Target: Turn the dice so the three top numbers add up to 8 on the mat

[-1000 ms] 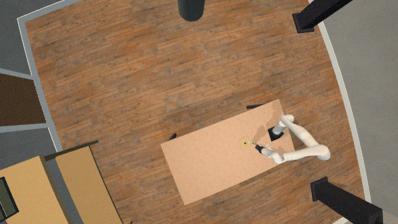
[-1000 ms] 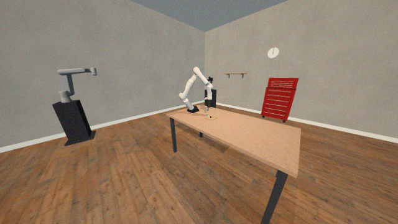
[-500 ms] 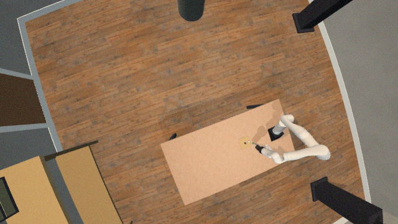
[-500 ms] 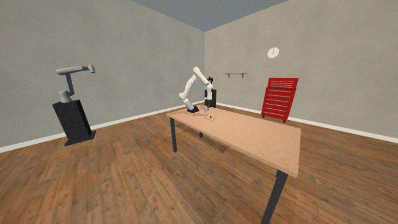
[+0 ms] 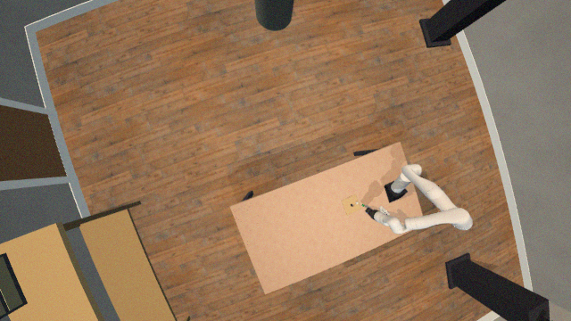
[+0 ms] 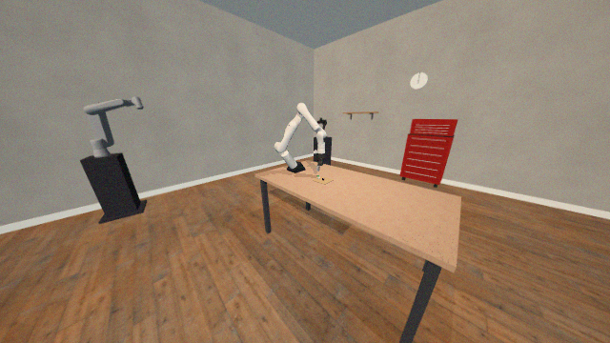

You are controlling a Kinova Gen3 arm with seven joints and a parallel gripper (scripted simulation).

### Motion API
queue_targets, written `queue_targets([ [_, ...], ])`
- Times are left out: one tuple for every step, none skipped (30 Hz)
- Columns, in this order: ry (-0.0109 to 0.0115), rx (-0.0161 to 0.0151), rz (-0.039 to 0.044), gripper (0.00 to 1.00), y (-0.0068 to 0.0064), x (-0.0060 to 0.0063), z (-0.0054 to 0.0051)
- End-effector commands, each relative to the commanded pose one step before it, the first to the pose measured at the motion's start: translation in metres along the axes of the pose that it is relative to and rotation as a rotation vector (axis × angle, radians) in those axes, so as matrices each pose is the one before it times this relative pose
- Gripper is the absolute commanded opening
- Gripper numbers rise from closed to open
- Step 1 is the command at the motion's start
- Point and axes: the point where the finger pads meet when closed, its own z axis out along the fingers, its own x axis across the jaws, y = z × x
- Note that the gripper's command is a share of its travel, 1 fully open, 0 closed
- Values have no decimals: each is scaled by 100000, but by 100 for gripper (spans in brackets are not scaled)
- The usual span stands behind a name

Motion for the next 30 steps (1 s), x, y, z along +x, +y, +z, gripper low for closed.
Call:
queue_targets([
  [1, 86, -404, 64, -48, -135, 671],
  [0, 0, 0, 64, 2, 4, 162],
  [0, 0, 0, 64, 2, 4, 164],
  [0, 0, 0, 64, 1, 4, 165],
  [0, 0, 0, 64, 2, 4, 166],
  [0, 0, 0, 64, 1, 4, 166],
  [0, 0, 0, 64, 1, 4, 165],
  [0, 0, 0, 64, 2, 4, 164],
  [0, 0, 0, 64, 1, 4, 162],
  [0, 0, 0, 64, 1, 4, 159],
  [0, 0, 0, 64, 2, 4, 156],
  [0, 0, 0, 64, 1, 3, 151],
  [0, 0, 0, 64, 1, 3, 147],
  [0, 0, 0, 64, 0, 0, 0],
  [0, 0, 0, 64, 0, 0, 0],
  [0, 0, 0, 64, 2, 3, 141],
  [0, 0, 0, 64, 1, 3, 135],
  [0, 0, 0, 64, 1, 3, 129],
  [0, 0, 0, 64, 2, 3, 122],
  [0, 0, 0, 64, 2, 3, 114],
  [0, 0, 0, 64, 1, 2, 106],
  [0, 0, 0, 64, 1, 2, 98],
  [0, 0, 0, 64, 1, 2, 90],
  [0, 0, 0, 64, 1, 2, 82],
  [0, 0, 0, 64, 1, 2, 73],
  [0, 0, 0, 64, 1, 2, 64],
  [0, 0, 0, 64, 1, 1, 56],
  [0, 0, 0, 64, 0, 1, 48],
  [0, 0, 0, 64, 0, 1, 40],
  [0, 0, 0, 64, 0, 1, 32],
])
